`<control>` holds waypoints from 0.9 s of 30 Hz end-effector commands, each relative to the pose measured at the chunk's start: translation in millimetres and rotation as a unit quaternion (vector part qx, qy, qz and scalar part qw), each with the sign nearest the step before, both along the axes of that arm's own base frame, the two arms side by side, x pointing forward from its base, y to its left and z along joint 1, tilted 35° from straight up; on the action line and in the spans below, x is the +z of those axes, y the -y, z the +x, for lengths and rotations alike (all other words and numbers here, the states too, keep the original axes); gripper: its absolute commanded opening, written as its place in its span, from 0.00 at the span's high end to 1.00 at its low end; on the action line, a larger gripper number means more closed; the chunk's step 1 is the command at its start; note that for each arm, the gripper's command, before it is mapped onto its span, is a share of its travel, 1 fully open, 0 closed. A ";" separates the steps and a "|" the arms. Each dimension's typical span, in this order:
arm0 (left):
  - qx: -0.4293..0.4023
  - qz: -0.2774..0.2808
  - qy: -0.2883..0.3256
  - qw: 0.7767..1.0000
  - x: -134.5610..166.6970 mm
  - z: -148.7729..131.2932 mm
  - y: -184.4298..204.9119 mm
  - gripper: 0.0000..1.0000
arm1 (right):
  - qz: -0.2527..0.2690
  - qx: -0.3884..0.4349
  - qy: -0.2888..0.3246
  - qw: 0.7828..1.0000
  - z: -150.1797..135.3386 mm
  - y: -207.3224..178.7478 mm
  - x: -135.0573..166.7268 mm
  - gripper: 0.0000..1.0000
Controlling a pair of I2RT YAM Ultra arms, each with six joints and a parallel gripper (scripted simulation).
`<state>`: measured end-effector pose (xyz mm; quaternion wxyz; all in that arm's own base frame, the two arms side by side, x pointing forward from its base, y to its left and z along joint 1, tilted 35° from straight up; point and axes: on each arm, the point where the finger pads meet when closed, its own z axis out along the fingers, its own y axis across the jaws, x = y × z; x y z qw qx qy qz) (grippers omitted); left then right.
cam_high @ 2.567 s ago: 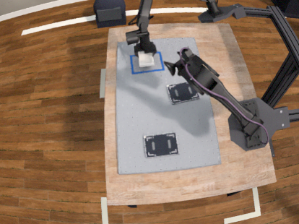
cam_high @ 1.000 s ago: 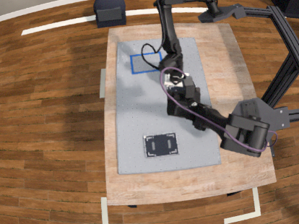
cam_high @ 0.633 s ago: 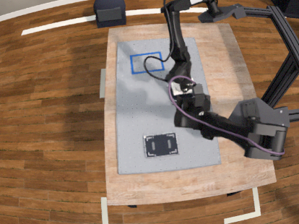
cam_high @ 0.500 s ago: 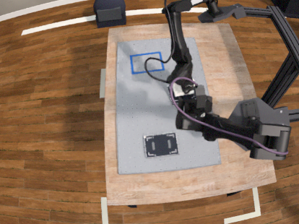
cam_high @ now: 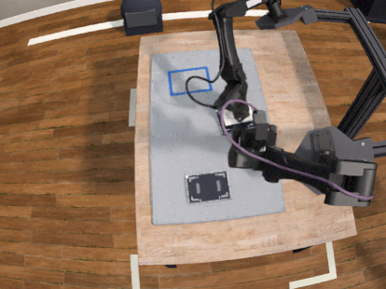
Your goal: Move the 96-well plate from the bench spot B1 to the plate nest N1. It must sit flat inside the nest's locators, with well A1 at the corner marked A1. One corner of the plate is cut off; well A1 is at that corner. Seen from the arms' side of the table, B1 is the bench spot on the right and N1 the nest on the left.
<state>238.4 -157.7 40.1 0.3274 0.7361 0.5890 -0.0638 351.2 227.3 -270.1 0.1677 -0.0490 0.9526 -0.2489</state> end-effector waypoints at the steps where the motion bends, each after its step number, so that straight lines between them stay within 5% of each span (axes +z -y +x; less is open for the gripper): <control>1: -0.008 -0.006 -0.004 1.000 0.4 -9.4 0.0 0.00 | -0.002 0.009 0.003 1.000 1.4 -7.9 2.7 0.21; 27: -0.008 -0.006 -0.004 1.000 0.4 -9.4 0.0 0.00 | 0.006 0.015 0.012 1.000 9.7 -10.2 -5.2 0.21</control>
